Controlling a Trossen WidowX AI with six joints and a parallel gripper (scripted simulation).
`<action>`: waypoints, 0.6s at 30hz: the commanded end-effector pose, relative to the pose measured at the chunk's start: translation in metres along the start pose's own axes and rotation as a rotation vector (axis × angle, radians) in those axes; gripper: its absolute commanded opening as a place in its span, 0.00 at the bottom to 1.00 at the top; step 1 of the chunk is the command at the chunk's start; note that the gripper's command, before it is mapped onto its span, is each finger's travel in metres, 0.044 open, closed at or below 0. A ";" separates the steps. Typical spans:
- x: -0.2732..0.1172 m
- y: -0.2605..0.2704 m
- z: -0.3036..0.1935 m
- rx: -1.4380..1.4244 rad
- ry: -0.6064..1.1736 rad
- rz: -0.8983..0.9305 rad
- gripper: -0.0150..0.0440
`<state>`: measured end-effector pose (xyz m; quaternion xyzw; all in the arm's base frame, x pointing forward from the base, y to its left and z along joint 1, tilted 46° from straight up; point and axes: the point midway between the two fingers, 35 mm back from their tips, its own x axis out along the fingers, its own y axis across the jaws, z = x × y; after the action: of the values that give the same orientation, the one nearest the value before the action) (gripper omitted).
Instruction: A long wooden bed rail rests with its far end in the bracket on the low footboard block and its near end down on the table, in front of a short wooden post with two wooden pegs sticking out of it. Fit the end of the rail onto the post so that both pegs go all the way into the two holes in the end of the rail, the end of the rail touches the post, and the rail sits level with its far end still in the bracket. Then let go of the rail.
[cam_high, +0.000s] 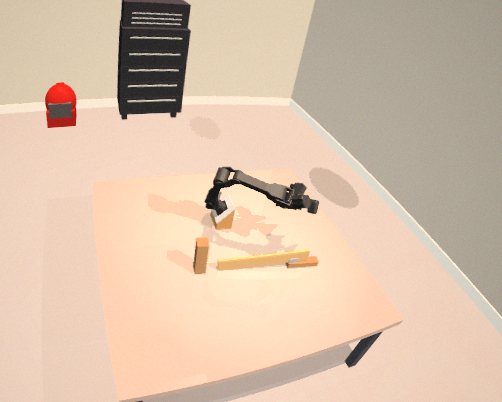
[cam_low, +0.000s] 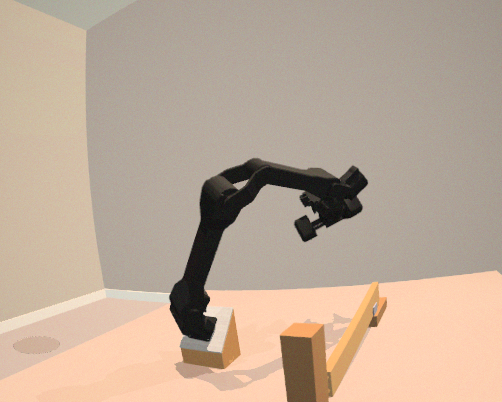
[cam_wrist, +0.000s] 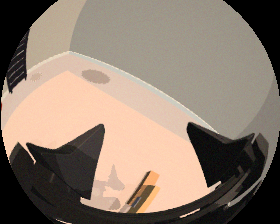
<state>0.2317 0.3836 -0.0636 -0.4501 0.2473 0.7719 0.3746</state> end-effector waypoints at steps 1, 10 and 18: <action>-0.032 0.005 -0.054 0.152 0.207 -0.027 1.00; -0.128 0.050 -0.170 0.471 0.710 -0.062 1.00; -0.225 0.111 -0.239 0.665 1.125 -0.058 1.00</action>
<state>0.3335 0.1042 0.0045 -0.6369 0.5894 0.3538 0.3489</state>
